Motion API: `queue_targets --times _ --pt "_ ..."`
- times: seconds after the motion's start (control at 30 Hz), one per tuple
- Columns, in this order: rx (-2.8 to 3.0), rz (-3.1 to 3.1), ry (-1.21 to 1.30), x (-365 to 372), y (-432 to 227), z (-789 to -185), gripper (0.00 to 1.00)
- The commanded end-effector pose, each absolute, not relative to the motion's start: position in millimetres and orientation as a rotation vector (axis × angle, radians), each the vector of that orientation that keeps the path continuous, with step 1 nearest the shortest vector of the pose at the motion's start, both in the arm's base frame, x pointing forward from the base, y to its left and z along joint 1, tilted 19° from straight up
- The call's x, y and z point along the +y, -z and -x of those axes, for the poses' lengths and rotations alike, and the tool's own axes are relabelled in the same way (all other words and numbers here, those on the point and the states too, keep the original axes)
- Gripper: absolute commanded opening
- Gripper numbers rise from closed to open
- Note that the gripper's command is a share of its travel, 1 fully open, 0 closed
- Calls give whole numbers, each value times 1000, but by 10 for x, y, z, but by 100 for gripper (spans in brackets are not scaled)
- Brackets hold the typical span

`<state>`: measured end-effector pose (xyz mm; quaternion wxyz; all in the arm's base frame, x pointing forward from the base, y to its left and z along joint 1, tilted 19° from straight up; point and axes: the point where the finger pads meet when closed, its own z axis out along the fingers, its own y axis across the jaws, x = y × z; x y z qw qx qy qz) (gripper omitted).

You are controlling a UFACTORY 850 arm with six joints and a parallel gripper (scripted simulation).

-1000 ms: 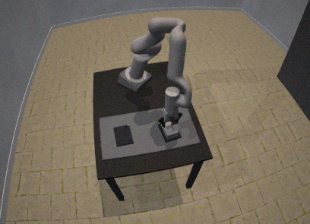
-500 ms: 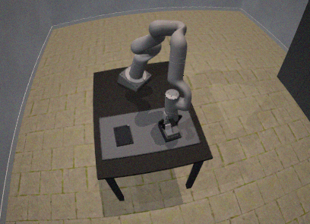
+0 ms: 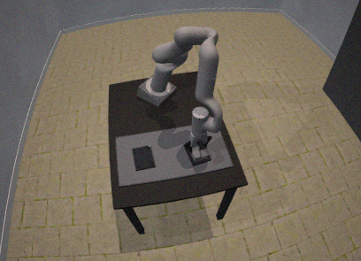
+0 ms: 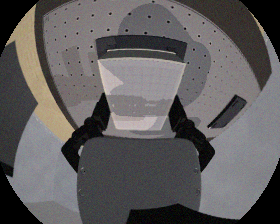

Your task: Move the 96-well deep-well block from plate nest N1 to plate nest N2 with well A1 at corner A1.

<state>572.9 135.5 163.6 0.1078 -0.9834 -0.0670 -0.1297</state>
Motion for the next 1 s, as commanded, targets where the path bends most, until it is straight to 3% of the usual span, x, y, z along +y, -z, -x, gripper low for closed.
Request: queue_targets --times 0.0,0.97 --pt "-197 2893 385 1359 -1631 -5741 100" --pt "-197 2893 385 1385 -1524 -5768 100"
